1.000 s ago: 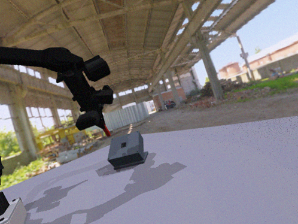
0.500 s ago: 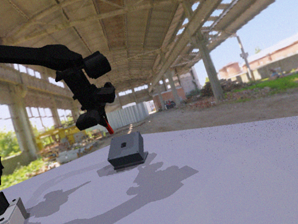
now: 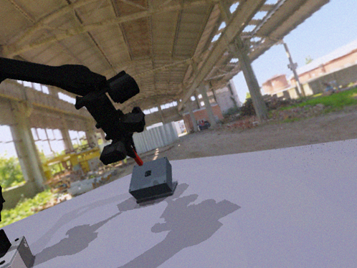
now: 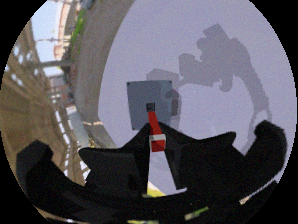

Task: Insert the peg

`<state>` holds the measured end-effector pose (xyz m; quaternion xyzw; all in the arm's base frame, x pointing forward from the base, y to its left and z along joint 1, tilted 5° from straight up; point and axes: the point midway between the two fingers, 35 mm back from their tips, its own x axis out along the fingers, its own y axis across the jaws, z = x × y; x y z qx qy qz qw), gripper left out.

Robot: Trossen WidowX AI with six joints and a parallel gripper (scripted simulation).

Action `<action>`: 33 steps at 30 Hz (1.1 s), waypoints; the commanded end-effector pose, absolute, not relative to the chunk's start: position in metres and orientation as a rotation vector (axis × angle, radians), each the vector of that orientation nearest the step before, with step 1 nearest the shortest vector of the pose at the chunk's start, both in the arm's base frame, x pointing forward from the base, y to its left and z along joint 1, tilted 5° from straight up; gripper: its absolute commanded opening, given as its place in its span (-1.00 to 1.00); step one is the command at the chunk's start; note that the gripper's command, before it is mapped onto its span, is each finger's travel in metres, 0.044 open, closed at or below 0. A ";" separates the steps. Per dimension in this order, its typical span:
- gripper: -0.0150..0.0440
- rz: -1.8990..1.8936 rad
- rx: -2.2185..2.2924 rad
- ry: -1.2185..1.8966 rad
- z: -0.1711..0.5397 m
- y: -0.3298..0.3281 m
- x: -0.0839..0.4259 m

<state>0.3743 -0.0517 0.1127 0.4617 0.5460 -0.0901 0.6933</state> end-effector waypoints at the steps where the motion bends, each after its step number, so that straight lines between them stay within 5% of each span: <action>1: -0.49 -0.206 1.049 1.217 0.104 -0.049 0.377; 33: -0.49 -0.202 1.059 1.208 0.081 -0.039 0.389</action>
